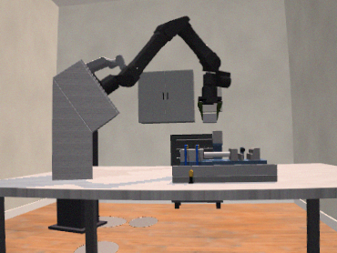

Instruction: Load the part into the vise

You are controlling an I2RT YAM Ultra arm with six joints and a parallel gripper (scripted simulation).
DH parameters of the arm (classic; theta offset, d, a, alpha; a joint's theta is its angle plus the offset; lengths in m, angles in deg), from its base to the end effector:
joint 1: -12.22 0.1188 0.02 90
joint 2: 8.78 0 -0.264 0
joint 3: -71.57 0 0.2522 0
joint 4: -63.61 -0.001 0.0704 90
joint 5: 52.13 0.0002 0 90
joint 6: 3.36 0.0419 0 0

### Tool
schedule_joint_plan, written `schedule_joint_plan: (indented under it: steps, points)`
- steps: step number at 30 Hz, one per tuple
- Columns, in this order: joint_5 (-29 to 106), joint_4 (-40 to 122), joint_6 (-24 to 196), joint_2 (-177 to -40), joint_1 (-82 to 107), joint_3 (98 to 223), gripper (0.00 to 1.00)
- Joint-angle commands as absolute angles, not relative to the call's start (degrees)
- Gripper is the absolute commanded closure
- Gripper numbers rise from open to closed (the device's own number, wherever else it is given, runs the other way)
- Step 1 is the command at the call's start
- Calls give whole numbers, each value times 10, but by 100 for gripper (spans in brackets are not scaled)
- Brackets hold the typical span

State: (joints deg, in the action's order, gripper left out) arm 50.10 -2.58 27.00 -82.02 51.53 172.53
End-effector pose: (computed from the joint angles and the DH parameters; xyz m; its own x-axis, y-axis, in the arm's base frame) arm 0.2017 0.1549 0.4195 0.1802 -0.9423 -0.2820 -0.6634 0.0952 -0.7422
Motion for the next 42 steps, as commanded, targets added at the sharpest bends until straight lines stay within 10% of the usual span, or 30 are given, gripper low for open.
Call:
schedule_joint_plan:
  steps: [1,42]
  points:
    - [501,-33,273,-792,523,1747,100]
    - [479,-20,252,-789,489,1740,100]
